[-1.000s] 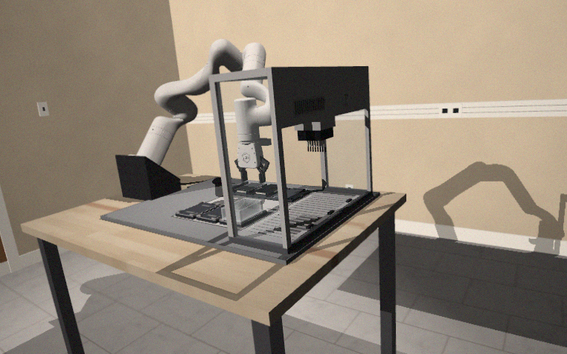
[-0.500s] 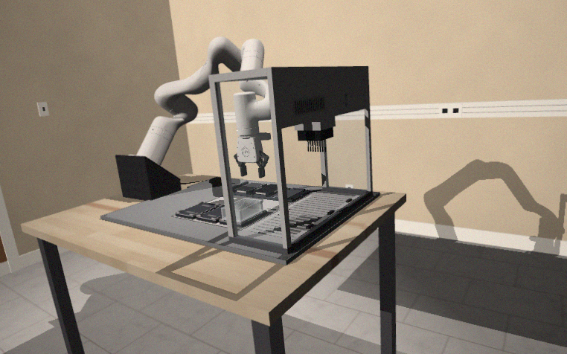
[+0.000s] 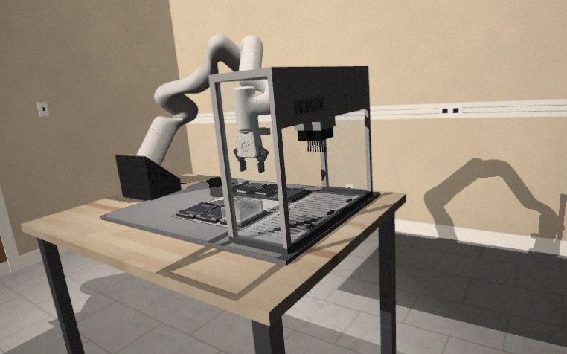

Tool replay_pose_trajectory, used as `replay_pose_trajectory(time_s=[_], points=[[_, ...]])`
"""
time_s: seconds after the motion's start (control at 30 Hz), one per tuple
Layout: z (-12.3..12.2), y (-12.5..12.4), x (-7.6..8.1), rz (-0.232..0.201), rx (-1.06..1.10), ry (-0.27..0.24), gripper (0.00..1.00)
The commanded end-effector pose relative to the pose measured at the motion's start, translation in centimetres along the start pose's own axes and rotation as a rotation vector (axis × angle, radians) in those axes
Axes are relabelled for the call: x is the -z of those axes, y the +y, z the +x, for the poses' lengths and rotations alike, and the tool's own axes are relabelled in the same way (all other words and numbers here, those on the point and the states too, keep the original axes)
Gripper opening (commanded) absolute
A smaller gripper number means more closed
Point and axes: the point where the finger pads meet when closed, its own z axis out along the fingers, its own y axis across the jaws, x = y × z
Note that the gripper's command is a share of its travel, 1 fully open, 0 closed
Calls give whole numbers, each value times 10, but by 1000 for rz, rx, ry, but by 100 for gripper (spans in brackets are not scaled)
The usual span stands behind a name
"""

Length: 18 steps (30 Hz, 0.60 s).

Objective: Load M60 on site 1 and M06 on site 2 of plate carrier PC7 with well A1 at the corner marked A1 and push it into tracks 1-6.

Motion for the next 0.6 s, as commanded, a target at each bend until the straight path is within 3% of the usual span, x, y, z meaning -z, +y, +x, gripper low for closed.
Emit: replay_pose_trajectory(time_s=[0.0,0.23,0.57], points=[[0,1,2,-2,0,0,100],[0,1,2,-1,0,0,100],[50,1,2,-1,0,0,100]])
